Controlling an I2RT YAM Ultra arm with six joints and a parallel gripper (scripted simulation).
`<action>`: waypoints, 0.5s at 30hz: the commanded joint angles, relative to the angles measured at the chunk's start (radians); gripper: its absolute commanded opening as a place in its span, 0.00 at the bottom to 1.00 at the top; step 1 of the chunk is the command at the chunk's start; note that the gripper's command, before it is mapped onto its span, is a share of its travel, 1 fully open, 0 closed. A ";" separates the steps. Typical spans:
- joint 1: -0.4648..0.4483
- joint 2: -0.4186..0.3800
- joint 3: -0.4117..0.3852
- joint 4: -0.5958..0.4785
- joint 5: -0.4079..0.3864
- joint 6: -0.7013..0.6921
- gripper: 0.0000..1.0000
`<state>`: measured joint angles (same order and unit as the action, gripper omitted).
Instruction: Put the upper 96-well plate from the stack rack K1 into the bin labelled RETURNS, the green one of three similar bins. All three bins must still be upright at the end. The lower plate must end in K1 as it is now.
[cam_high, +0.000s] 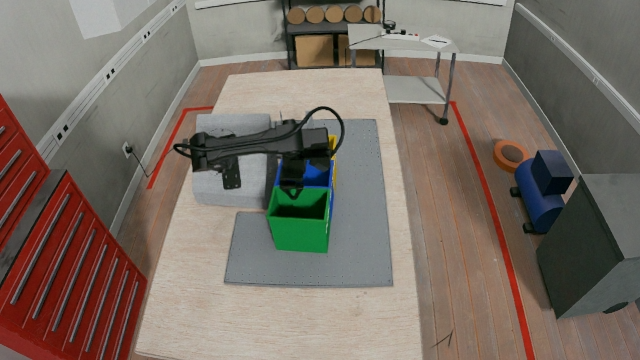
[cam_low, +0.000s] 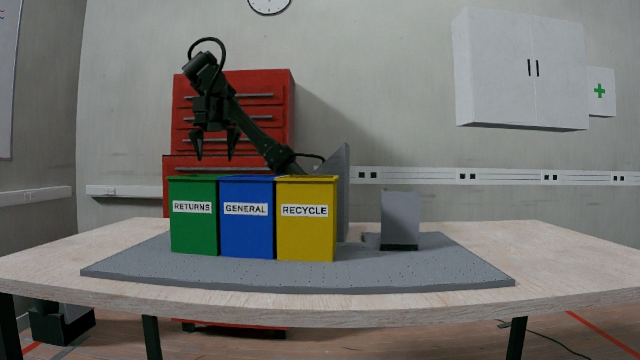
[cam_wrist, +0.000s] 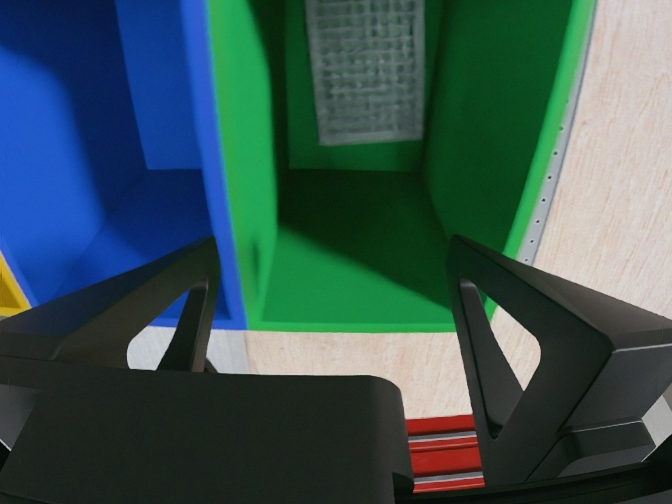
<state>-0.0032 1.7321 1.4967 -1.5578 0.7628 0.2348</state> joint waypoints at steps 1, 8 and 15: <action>0.055 0.014 -0.024 0.025 -0.016 0.061 0.82; 0.095 0.023 -0.062 0.035 -0.026 0.114 0.82; 0.152 0.039 -0.110 0.050 -0.041 0.188 0.82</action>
<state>0.1009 1.7546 1.4029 -1.5364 0.7380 0.3729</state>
